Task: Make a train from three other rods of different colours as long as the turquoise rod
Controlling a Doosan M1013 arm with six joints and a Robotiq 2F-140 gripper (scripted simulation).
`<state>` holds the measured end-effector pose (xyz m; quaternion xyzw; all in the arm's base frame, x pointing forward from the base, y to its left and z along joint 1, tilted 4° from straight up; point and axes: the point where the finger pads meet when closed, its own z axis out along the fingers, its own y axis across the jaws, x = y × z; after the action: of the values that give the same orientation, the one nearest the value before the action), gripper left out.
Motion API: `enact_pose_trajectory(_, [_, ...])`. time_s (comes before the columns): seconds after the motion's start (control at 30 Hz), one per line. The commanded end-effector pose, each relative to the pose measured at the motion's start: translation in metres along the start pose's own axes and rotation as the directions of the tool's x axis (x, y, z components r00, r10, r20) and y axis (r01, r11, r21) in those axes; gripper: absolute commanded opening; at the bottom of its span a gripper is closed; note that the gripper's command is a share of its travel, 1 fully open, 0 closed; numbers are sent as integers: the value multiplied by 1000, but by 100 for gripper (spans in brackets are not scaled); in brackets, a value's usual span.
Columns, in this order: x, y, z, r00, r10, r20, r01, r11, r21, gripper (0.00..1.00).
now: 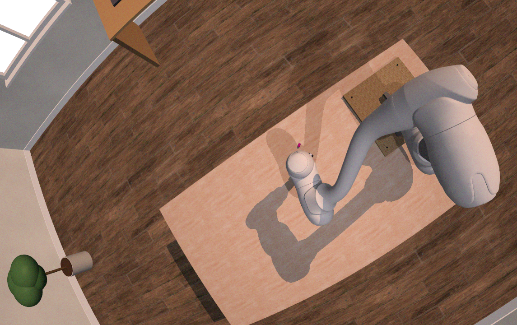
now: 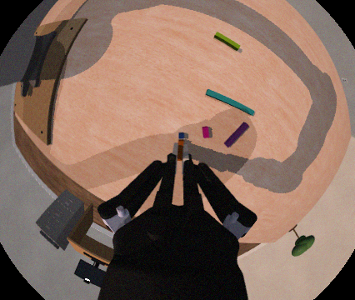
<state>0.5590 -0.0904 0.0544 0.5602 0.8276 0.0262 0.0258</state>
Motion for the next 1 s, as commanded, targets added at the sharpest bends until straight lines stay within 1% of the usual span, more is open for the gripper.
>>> enact_pose_trajectory(0.0, [0, 0, 2, 1000, 0, 0, 0, 1000, 0, 3])
enact_pose_trajectory(0.23, [0, 0, 6, 1000, 0, 0, 0, 1000, 0, 3])
enact_pose_trajectory(0.97, [0, 0, 6, 1000, 0, 0, 0, 1000, 0, 3])
